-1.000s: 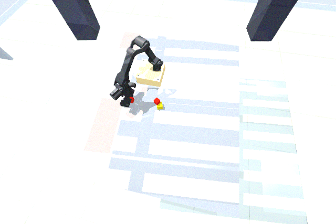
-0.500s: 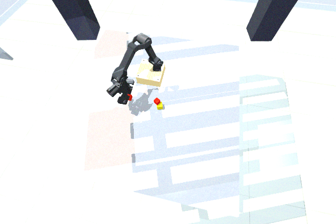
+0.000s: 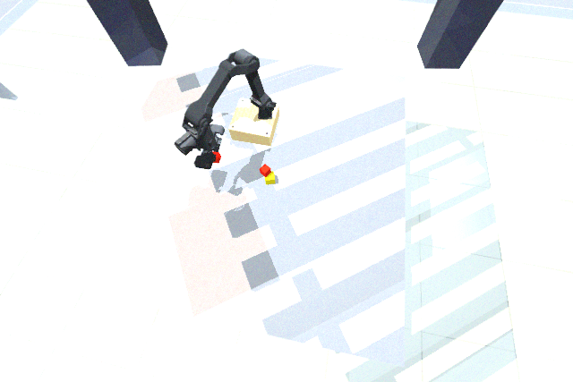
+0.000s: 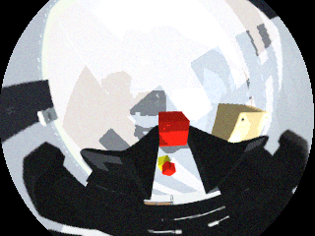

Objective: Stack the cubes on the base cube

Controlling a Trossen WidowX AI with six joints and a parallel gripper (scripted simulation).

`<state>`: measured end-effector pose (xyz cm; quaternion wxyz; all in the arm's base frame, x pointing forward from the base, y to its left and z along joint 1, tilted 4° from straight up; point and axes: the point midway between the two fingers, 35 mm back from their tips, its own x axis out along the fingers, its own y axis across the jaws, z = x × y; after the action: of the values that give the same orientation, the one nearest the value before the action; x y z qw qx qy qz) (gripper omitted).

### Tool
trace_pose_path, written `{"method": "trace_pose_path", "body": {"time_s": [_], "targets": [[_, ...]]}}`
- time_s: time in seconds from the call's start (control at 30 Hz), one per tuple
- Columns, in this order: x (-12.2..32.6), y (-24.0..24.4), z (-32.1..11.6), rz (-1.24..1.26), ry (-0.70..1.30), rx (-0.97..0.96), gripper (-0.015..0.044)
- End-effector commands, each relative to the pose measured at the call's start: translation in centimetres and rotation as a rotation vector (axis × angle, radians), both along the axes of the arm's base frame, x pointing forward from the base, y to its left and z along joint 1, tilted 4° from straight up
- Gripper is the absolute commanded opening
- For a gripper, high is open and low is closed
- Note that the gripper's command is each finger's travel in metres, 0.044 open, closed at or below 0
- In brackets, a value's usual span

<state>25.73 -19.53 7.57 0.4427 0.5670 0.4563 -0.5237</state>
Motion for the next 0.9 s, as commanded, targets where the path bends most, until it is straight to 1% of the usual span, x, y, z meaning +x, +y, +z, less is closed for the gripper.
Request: {"method": "trace_pose_path", "body": {"time_s": [0.0, 0.1, 0.87], "targets": [[0.0, -0.1, 0.9, 0.003, -0.004, -0.007, 0.0105], [0.3, 0.3, 0.9, 0.057, -0.007, -0.009, 0.0105], [3.9, 7.1, 1.2, 0.892, -0.052, -0.038, 0.0105]]}}
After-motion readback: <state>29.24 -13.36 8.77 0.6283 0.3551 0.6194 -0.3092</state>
